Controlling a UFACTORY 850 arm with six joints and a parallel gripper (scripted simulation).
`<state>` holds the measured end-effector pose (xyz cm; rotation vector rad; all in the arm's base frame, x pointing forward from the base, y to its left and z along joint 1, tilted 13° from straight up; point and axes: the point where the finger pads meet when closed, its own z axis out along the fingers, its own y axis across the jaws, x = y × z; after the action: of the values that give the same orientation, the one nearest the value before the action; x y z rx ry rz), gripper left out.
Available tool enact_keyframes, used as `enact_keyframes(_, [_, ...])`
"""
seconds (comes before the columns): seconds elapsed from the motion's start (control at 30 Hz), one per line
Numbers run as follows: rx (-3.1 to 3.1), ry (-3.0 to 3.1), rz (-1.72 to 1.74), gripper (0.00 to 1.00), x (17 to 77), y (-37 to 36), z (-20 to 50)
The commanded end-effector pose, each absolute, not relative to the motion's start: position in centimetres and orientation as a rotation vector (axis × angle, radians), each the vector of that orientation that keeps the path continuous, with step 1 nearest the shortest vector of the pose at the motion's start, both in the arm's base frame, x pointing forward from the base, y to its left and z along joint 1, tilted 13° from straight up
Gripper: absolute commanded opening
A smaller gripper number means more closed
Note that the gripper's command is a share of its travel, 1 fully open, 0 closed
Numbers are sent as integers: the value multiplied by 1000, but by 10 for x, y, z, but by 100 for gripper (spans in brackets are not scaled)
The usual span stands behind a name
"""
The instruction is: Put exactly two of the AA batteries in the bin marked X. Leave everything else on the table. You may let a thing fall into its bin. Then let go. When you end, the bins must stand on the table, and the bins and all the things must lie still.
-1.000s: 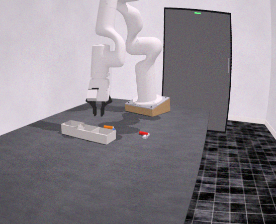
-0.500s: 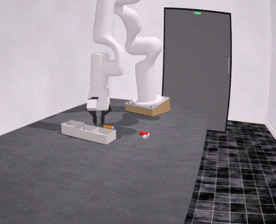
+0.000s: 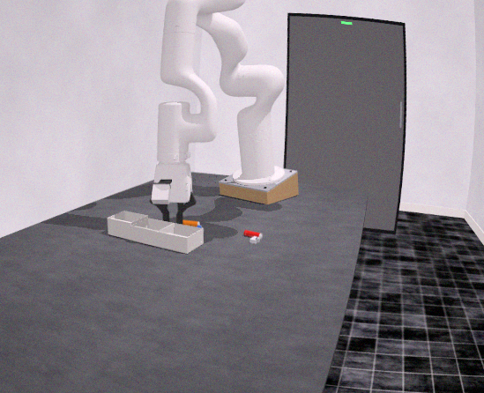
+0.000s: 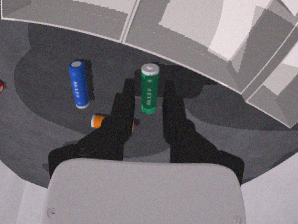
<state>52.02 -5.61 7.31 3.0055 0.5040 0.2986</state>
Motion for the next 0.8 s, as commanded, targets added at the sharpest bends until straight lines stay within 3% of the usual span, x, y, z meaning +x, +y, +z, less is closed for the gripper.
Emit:
enact_keyframes(0.0, [2992, 500, 305, 28, 522, -56, 68])
enact_keyframes(0.5, [2992, 500, 305, 28, 522, -56, 65])
enact_keyframes(0.53, [2992, 500, 305, 0, 522, -56, 65])
enact_keyframes(0.77, [2992, 500, 305, 0, 522, -56, 65])
